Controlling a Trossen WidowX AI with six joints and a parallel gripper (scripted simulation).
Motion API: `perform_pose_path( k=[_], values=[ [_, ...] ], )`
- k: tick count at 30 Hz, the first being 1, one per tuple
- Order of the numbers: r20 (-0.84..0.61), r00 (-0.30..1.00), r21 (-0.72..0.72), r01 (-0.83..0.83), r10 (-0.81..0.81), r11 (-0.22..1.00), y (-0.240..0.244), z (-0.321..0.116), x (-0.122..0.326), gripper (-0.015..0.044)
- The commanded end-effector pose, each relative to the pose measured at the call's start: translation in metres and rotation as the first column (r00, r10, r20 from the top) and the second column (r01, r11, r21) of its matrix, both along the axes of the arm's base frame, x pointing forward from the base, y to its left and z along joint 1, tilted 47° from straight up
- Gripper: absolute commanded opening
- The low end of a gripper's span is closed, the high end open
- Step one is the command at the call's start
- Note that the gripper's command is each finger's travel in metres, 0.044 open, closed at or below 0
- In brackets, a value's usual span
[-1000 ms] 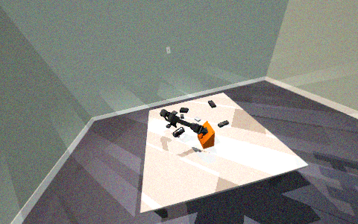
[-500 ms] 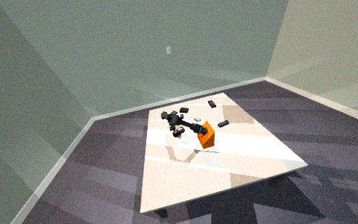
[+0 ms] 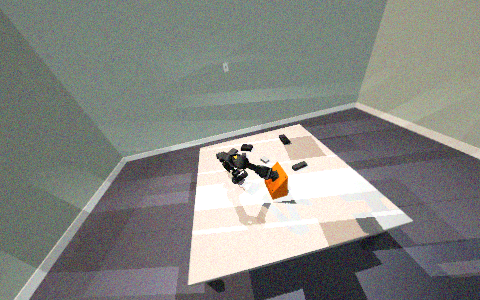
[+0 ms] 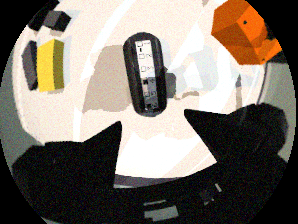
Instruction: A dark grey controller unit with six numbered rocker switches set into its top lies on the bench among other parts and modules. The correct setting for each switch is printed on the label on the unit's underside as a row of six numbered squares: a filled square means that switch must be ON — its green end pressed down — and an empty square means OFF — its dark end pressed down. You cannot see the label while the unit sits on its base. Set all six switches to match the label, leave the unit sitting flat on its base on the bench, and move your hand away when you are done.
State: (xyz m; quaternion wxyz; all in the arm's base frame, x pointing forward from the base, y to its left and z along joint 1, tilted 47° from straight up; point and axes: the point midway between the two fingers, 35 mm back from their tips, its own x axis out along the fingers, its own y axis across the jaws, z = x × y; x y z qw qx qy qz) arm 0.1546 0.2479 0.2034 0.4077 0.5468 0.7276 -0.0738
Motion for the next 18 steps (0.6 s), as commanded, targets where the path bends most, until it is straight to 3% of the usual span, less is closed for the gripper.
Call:
perform_pose_path(
  k=[1, 18],
  values=[
    [-0.004, 1.000, -0.004, -0.007, 0.007, 1.000, 0.003, -0.007, -0.001, 0.0440],
    [-0.006, 1.000, -0.004, -0.009, 0.009, 1.000, 0.024, -0.025, -0.002, 0.0440]
  ],
)
